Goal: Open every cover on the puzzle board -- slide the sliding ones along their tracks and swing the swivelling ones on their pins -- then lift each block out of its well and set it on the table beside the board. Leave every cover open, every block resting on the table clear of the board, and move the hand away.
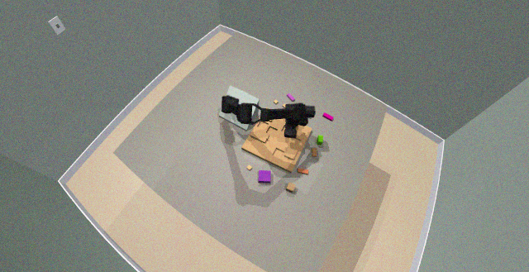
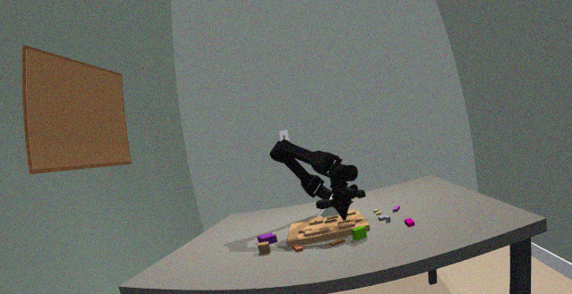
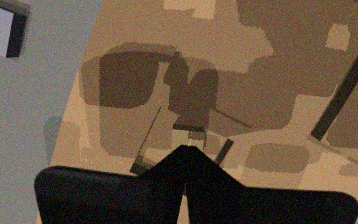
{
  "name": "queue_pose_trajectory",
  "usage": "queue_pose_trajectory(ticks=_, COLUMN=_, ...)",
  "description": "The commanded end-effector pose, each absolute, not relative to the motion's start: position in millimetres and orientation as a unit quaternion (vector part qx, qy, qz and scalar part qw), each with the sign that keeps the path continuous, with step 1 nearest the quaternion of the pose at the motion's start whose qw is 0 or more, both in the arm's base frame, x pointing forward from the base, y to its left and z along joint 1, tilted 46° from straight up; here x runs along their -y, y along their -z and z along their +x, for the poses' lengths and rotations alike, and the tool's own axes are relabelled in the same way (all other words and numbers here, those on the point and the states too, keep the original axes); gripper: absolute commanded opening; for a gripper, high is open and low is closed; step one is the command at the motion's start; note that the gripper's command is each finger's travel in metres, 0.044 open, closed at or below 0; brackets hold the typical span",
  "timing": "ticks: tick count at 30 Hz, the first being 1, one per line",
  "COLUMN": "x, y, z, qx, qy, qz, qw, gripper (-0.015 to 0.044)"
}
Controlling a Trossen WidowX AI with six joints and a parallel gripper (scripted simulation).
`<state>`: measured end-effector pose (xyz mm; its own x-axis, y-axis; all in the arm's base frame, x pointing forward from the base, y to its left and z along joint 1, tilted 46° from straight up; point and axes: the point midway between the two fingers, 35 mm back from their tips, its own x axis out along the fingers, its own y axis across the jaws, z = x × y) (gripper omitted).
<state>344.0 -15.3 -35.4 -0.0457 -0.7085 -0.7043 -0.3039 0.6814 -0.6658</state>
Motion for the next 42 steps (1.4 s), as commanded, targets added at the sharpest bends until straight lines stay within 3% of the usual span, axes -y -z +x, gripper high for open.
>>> queue_pose_trajectory(ticks=1, x=19.9, y=38.7, z=342.5, qx=-0.704, qy=0.172, qz=-0.362, qw=0.586, gripper=0.0)
queue_pose_trajectory(ticks=42, x=25.0, y=47.2, z=331.1, qx=-0.705, qy=0.17, qz=-0.364, qw=0.585, gripper=0.0)
